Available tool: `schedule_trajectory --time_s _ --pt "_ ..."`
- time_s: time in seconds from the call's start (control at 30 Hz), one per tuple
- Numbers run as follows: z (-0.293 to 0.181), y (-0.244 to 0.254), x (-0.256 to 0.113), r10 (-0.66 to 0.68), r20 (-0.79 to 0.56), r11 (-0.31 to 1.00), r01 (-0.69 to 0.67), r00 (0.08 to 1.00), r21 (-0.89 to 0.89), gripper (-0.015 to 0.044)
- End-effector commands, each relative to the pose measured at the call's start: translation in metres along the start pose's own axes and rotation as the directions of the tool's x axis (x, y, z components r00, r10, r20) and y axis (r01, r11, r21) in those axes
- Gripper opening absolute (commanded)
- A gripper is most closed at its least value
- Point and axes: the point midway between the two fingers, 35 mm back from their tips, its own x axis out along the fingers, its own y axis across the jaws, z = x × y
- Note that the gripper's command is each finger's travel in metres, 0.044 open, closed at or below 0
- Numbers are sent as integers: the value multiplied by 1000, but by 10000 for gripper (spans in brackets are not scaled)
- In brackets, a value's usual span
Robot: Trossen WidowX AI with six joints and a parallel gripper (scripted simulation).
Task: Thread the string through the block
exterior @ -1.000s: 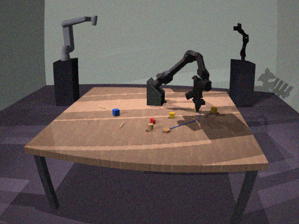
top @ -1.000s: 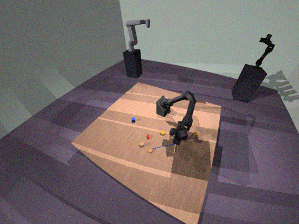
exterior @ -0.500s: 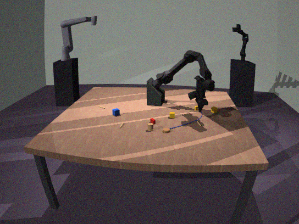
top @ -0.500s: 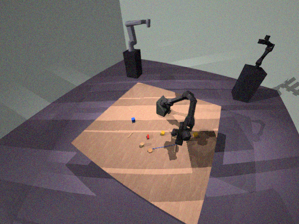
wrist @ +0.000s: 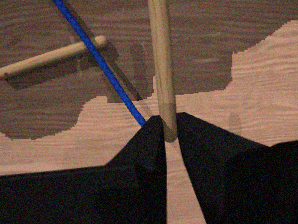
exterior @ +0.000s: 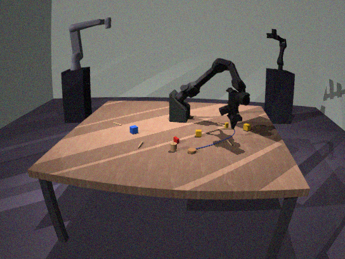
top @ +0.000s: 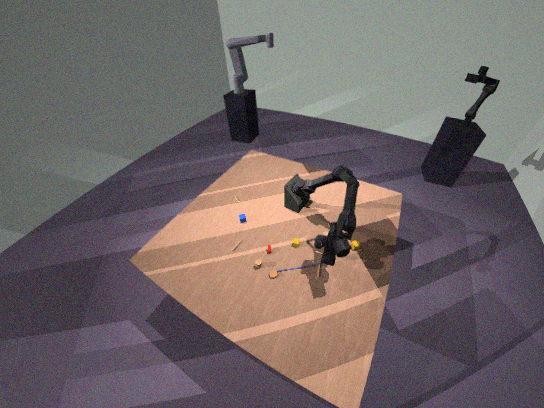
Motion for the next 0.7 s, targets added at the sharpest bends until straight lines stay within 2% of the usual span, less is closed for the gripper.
schedule_trajectory --time_s 0.0,0.67 --pt "2 -3 3 0 2 1000 0 1000 5 0" --pt "11 -19 20 -1 4 1000 1 1000 6 0"
